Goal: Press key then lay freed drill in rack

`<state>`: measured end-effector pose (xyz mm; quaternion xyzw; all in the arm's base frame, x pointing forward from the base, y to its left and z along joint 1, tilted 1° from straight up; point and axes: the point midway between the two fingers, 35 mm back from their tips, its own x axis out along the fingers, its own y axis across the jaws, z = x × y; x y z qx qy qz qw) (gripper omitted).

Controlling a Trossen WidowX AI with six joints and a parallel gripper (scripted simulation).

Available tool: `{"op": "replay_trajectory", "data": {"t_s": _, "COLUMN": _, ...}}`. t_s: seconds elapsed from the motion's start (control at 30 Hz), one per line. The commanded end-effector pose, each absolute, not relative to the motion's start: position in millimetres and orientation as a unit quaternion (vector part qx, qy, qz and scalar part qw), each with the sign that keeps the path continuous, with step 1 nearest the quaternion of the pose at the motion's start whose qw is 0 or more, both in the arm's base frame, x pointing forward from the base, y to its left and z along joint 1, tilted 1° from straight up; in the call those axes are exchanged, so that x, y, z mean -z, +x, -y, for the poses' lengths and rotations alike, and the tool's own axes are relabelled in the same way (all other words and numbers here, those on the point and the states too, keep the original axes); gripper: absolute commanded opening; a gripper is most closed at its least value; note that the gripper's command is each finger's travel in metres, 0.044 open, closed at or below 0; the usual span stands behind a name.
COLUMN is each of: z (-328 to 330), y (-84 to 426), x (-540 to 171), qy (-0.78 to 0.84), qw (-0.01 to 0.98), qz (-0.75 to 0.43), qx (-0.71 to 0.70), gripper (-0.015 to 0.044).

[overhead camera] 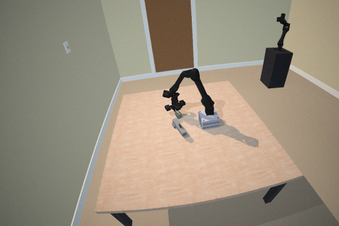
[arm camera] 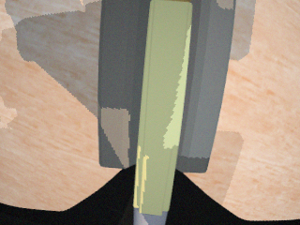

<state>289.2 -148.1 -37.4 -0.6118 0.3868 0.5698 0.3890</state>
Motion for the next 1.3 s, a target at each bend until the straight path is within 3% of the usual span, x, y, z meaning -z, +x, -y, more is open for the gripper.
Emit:
{"op": "replay_trajectory", "data": {"t_s": 0.0, "z": 142, "y": 287, "x": 42, "qy": -0.606, "qw": 0.39, "qz": -0.384, "qx": -0.577, "gripper": 0.0}}
{"op": "replay_trajectory", "data": {"t_s": 0.4, "z": 142, "y": 287, "x": 42, "qy": -0.606, "qw": 0.39, "qz": -0.384, "qx": -0.577, "gripper": 0.0}}
{"op": "replay_trajectory", "data": {"t_s": 0.97, "z": 148, "y": 289, "x": 37, "qy": -0.612, "qw": 0.389, "qz": -0.387, "qx": -0.57, "gripper": 0.044}}
{"op": "replay_trajectory", "data": {"t_s": 1.27, "z": 147, "y": 286, "x": -2, "qy": -0.607, "qw": 0.39, "qz": -0.384, "qx": -0.577, "gripper": 0.044}}
